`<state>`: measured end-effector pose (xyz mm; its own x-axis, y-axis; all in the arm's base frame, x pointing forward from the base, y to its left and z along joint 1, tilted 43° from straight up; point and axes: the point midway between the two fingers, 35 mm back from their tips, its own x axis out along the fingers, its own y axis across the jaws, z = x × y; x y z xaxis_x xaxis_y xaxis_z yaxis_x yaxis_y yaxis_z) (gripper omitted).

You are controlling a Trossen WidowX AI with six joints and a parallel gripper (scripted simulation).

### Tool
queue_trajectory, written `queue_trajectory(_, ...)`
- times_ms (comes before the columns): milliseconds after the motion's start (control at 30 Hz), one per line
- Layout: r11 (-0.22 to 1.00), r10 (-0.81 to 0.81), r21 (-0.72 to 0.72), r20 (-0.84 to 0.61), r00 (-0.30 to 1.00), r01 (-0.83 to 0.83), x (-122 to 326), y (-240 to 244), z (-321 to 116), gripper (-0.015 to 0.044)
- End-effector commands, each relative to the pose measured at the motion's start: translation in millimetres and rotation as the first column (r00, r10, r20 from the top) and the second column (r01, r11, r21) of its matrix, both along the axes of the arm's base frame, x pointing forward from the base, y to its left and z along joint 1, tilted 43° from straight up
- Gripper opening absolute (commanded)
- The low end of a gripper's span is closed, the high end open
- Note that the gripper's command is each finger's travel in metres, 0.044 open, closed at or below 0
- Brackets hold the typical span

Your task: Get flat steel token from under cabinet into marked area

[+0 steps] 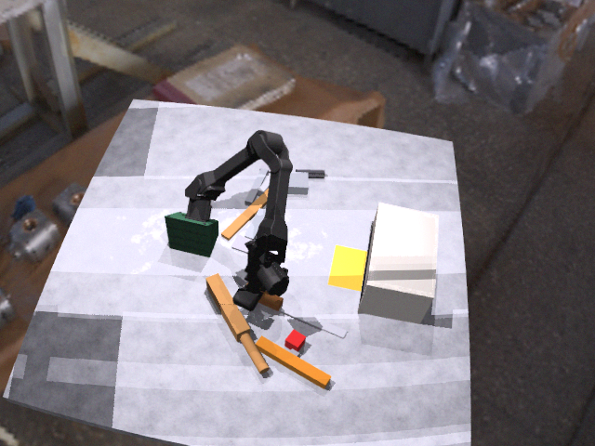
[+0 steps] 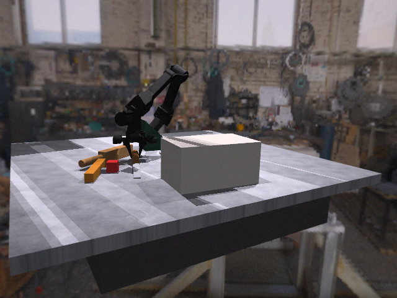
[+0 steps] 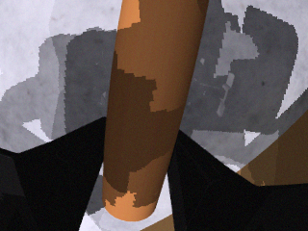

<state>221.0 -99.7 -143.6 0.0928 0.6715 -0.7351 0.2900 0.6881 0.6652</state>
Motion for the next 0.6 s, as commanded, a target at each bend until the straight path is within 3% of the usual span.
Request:
queue_trajectory(0, 1.0, 0.029, -0.007, 0.03, 0.999, -0.029, 1.4, -1.6, 0.0, 0.0)
queue_trajectory(567, 0.992, 0.129, -0.027, 0.119, 0.984, -0.127, 1.6, -1.5, 0.2, 0.0)
